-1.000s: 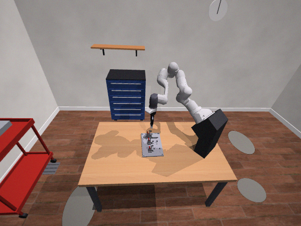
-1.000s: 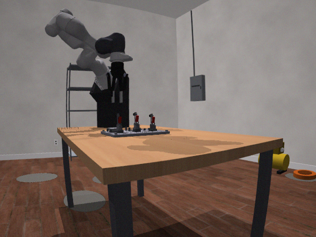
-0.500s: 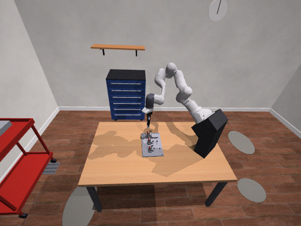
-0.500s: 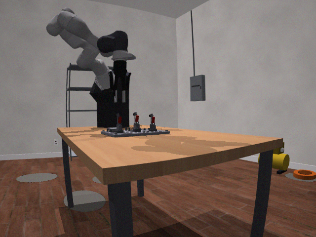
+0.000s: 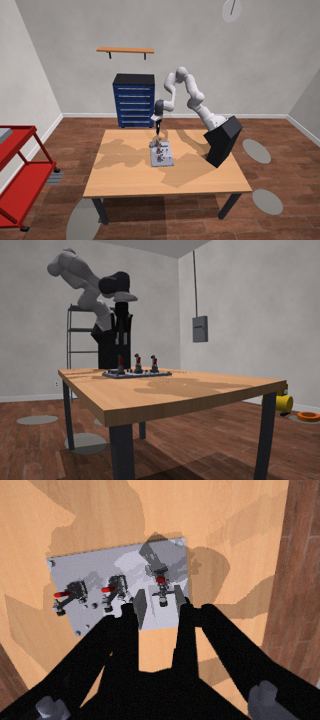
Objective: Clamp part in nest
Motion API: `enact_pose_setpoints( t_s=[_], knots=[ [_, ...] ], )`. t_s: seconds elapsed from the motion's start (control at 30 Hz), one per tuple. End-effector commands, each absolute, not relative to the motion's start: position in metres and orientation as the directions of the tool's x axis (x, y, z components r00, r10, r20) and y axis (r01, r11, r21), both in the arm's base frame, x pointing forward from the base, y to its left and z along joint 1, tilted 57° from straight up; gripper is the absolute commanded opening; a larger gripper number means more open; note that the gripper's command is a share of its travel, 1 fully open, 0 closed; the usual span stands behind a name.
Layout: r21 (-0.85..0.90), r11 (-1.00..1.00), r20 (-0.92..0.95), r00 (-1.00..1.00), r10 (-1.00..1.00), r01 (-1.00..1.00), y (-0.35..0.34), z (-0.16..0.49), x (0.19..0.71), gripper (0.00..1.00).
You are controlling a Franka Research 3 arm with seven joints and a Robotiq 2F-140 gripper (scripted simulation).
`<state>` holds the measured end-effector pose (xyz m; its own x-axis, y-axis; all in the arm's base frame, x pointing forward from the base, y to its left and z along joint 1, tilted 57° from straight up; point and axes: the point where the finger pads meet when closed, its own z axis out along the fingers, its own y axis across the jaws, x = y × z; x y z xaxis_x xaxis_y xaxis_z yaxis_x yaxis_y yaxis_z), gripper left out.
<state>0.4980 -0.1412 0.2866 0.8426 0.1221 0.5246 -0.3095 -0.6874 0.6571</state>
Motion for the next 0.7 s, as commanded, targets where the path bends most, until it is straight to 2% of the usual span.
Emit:
enact_pose_setpoints(
  t_s=[0.0,0.67],
  knots=[
    [0.661,-0.687,0.52,0.845,0.128,-0.303,-0.146,0.283,0.501,0.28],
    [0.661,-0.687,0.52,0.845,0.128,-0.303,-0.183,0.255,0.524,0.28]
  ],
)
